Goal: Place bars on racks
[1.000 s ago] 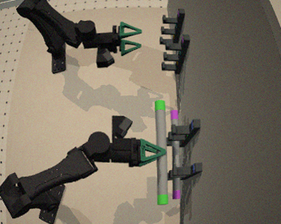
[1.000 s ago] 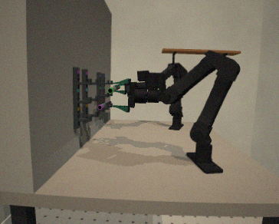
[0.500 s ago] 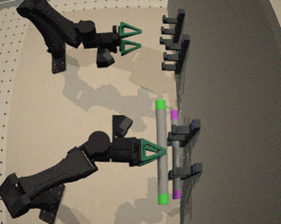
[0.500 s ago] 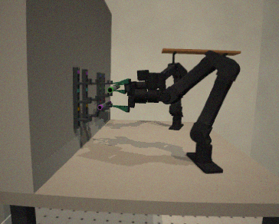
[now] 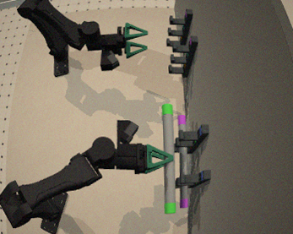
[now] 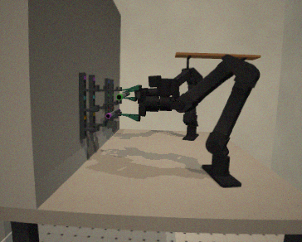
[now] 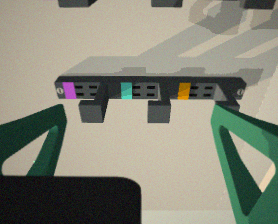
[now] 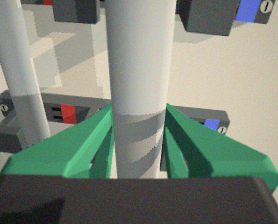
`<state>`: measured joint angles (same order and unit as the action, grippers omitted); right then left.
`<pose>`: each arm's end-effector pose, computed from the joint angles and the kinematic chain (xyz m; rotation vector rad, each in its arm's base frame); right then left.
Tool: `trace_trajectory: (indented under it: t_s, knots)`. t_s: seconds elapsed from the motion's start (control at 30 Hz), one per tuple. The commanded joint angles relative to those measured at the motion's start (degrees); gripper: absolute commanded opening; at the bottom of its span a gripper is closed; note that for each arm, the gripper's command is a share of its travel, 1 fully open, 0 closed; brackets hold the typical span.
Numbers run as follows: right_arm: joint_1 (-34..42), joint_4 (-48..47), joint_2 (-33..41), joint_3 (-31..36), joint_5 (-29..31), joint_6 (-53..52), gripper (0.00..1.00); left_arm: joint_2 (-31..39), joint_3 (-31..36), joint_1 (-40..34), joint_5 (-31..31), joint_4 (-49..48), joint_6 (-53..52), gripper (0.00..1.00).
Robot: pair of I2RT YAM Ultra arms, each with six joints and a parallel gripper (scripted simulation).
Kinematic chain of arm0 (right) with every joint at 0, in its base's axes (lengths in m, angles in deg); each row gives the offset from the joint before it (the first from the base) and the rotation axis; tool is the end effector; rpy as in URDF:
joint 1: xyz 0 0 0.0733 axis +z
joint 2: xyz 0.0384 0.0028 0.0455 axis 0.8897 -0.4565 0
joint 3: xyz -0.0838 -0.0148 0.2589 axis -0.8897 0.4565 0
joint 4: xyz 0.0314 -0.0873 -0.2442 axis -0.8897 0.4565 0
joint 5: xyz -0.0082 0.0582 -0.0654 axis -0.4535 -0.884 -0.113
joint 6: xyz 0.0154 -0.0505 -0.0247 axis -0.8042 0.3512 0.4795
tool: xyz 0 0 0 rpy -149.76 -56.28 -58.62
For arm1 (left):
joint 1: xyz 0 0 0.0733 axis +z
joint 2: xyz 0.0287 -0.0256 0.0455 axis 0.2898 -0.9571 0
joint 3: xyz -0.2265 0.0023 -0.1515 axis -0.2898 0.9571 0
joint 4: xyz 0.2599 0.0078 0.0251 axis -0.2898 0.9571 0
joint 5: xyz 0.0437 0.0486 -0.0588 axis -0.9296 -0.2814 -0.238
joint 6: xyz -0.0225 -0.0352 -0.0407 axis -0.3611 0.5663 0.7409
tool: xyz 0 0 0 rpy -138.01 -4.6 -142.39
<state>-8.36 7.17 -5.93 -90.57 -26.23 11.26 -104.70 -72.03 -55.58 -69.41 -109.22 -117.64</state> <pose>0.2146 0.2610 0.2846 -1.4610 0.9676 -0.9687 0.2164 -0.1462 0.2523 1.2786 1.0826 1.0852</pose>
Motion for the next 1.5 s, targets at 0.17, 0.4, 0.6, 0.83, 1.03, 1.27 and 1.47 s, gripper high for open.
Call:
trace_trajectory:
  t_s: [0.17,0.4,0.6,0.83,1.03,1.27,1.47]
  knots:
    - [0.09,-4.10,0.77,-1.03,0.19,-0.18,0.00,-0.36,0.58,-0.51,-0.34,-0.61,0.04,1.00]
    - [0.04,-4.39,0.76,-0.73,0.14,-0.18,0.00,-0.36,0.58,-0.51,-0.34,-0.61,0.04,1.00]
    - [-0.02,-4.77,0.73,-0.36,0.08,-0.19,0.00,-0.36,0.58,-0.51,-0.34,-0.61,0.04,1.00]
    - [-0.09,-5.24,0.69,0.07,0.01,-0.19,0.00,-0.36,0.58,-0.51,-0.34,-0.61,0.04,1.00]
    - [-0.51,-5.74,0.03,-0.11,-0.40,-0.15,0.00,-0.36,0.58,-0.51,-0.34,-0.61,0.04,1.00]
    - [-1.25,-6.58,-1.19,-0.52,-1.13,-0.11,0.00,-0.36,0.58,-0.51,-0.34,-0.61,0.04,1.00]
    - [-1.67,-7.03,-1.89,-0.77,-1.55,-0.10,0.00,-0.36,0.58,-0.51,-0.34,-0.61,0.04,1.00]
